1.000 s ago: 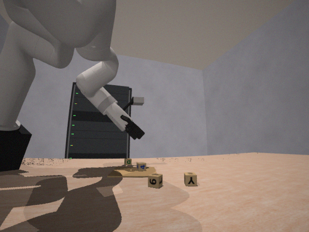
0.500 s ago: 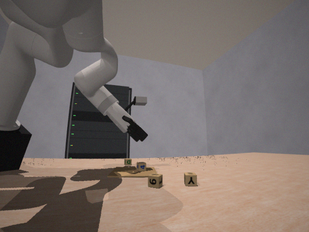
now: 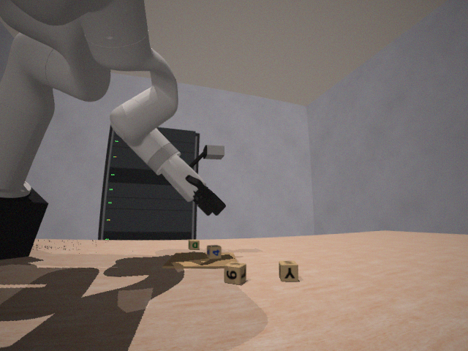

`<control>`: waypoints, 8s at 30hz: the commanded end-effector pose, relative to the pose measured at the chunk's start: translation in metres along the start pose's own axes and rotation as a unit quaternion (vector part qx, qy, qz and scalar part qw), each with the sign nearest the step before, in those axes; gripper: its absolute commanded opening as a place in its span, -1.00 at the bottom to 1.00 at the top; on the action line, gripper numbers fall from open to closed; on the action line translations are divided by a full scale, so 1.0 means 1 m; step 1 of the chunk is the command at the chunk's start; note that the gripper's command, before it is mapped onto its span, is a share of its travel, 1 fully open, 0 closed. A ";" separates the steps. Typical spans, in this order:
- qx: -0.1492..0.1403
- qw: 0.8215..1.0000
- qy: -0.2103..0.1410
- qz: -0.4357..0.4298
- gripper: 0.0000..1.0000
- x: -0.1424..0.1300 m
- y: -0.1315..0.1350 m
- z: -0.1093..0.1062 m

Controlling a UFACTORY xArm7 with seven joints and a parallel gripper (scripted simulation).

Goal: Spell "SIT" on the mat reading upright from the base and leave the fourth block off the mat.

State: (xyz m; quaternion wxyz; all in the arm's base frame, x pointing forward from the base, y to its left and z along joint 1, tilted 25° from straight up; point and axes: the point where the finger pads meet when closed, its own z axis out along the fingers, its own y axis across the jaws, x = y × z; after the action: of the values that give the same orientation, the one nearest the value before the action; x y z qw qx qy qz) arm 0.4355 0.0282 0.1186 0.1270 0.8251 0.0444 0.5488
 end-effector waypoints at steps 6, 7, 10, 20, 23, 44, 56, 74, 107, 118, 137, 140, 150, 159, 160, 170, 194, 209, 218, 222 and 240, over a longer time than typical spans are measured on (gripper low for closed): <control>0.002 1.000 0.000 0.001 1.00 -0.002 0.013 0.000; 0.002 1.000 0.000 0.001 1.00 -0.002 0.013 0.000; 0.002 1.000 0.000 0.001 1.00 -0.002 0.013 0.000; 0.003 1.000 -0.001 0.002 1.00 -0.004 0.023 0.000; 0.003 1.000 -0.001 0.002 1.00 -0.004 0.023 0.000; 0.003 1.000 -0.003 0.005 1.00 -0.008 0.036 0.000; 0.003 1.000 -0.003 0.005 1.00 -0.008 0.036 0.000; 0.003 1.000 -0.003 0.005 1.00 -0.008 0.036 0.000; 0.003 1.000 -0.005 0.003 1.00 -0.008 0.040 0.000; 0.004 1.000 -0.008 0.001 1.00 -0.008 0.049 0.002; 0.007 1.000 -0.016 -0.005 1.00 -0.008 0.080 0.003; 0.007 1.000 -0.016 -0.005 1.00 -0.008 0.080 0.003; 0.008 1.000 -0.019 -0.006 1.00 -0.006 0.101 0.002; 0.008 1.000 -0.019 -0.006 1.00 -0.006 0.101 0.002; 0.008 1.000 -0.019 -0.006 1.00 -0.006 0.101 0.002; 0.008 1.000 -0.019 -0.005 1.00 -0.003 0.124 -0.002; 0.005 1.000 -0.008 0.002 1.00 0.010 0.182 -0.020; 0.003 1.000 -0.003 0.005 1.00 0.014 0.196 -0.026; 0.003 1.000 -0.003 0.005 1.00 0.014 0.196 -0.026; 0.003 1.000 -0.003 0.005 1.00 0.014 0.196 -0.026; 0.003 1.000 -0.003 0.005 1.00 0.014 0.196 -0.026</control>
State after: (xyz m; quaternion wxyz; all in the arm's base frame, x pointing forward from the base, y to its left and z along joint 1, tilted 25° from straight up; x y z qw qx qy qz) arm 0.4039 -0.1539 0.1912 0.1219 0.8274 0.0411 0.5466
